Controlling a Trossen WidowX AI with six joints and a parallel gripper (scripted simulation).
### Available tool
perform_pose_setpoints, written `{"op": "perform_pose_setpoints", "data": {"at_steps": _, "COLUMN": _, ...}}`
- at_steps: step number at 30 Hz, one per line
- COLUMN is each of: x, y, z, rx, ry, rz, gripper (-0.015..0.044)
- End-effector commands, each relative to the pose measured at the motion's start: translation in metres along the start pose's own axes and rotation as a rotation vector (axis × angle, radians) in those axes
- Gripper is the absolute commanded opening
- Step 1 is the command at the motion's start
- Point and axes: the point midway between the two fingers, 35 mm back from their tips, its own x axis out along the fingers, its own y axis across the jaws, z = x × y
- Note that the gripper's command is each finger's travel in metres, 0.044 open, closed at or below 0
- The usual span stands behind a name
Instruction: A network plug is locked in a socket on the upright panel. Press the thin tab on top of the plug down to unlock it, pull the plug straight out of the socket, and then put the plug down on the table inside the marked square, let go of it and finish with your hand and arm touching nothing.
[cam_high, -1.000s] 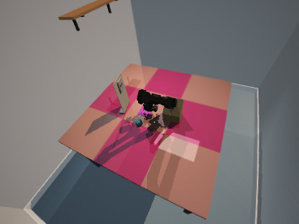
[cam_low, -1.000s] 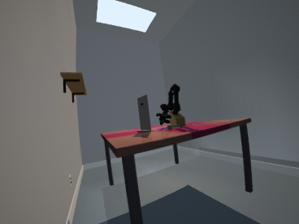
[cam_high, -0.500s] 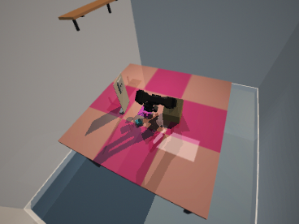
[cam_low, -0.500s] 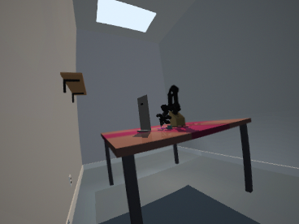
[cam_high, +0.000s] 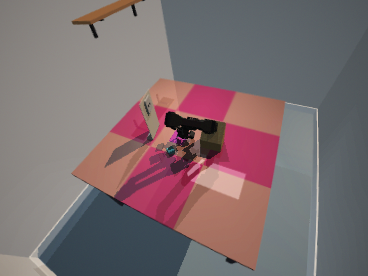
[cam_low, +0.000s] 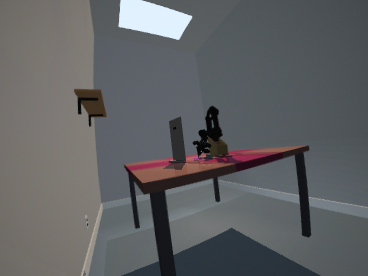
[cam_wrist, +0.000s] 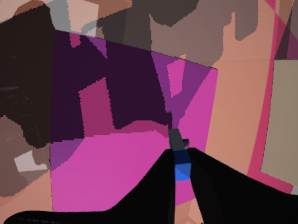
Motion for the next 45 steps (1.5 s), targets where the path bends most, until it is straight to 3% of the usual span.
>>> {"op": "perform_pose_setpoints", "data": {"at_steps": 1, "x": 0.001, "y": 0.002, "z": 0.000, "rx": 0.006, "ry": 0.004, "rz": 0.003, "gripper": 0.0000}}
{"op": "perform_pose_setpoints", "data": {"at_steps": 21, "x": 0.004, "y": 0.002, "z": 0.002, "rx": 0.001, "ry": 0.001, "rz": 0.001, "gripper": 0.0000}}
{"op": "perform_pose_setpoints", "data": {"at_steps": 27, "x": 0.004, "y": 0.002, "z": 0.002, "rx": 0.001, "ry": 0.001, "rz": 0.001, "gripper": 0.0156}}
{"op": "perform_pose_setpoints", "data": {"at_steps": 45, "x": -0.005, "y": 0.001, "z": 0.001, "rx": 0.001, "ry": 0.004, "rz": 0.003, "gripper": 0.0156}}
